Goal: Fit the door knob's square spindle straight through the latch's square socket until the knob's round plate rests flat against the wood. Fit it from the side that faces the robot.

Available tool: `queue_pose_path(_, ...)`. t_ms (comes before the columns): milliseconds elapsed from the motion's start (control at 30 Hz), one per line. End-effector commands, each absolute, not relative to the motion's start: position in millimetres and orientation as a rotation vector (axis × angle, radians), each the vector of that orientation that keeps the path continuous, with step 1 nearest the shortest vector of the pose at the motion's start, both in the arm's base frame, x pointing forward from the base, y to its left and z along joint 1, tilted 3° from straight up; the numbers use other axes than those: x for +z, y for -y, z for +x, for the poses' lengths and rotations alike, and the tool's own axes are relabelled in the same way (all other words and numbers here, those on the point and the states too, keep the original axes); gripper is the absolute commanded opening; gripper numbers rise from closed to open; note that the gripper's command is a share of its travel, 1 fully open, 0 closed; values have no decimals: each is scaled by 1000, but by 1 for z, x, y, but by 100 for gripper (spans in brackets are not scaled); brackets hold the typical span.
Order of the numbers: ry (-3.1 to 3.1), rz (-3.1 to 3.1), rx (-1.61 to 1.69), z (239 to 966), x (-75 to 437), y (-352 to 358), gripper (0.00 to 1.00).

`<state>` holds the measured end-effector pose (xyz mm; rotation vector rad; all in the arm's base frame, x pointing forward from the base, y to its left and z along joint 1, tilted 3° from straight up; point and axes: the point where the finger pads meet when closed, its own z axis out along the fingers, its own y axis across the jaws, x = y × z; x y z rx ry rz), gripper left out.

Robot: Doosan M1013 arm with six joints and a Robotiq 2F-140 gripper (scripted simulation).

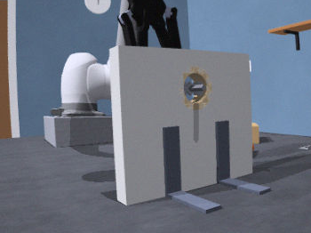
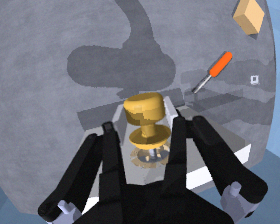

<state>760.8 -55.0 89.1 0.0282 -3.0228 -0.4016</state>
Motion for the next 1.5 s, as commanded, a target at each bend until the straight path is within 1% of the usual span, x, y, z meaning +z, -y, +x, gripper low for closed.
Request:
queue_pose_path(0,3018,31,-397,763,88,55,42)
queue_pose_path(1467,3018,31,-397,771,88,55,42)
